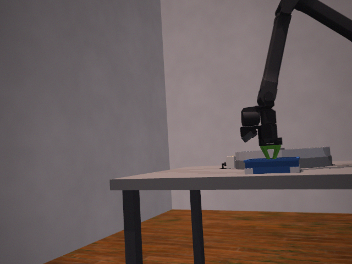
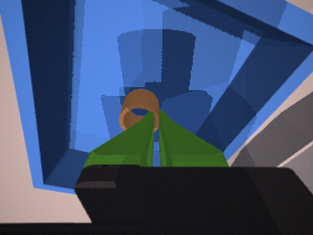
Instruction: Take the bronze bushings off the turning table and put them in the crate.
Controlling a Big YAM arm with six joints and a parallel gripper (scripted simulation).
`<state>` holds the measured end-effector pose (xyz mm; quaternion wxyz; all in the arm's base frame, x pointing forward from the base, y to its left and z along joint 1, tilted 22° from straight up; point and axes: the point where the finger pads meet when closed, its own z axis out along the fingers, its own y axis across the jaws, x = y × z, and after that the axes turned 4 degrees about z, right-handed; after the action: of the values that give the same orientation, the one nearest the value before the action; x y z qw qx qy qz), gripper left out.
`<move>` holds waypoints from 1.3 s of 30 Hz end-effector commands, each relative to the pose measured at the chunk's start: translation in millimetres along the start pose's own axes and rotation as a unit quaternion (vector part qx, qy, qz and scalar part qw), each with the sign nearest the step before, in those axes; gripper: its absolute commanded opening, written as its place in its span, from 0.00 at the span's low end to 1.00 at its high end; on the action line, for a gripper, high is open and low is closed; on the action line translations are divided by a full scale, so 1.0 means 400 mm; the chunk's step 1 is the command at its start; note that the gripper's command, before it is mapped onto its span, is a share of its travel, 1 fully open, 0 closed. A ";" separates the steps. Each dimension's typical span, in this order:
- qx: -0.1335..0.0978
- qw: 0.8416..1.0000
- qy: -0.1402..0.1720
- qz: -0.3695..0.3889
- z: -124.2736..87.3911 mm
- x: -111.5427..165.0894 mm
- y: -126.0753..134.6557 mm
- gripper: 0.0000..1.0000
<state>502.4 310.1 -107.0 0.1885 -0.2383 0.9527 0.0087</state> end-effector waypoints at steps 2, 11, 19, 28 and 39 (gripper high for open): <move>0.000 1.000 -0.014 0.001 -0.005 -0.036 -0.015 0.00; 0.000 1.000 -0.019 0.001 -0.009 -0.048 -0.016 0.00; 0.000 1.000 -0.017 0.001 -0.009 -0.044 -0.016 0.00; 0.000 1.000 -0.017 0.001 -0.009 -0.044 -0.016 0.00; 0.000 1.000 -0.017 0.001 -0.009 -0.044 -0.016 0.00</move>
<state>502.5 310.0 -108.2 0.1880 -0.2384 0.9528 0.0085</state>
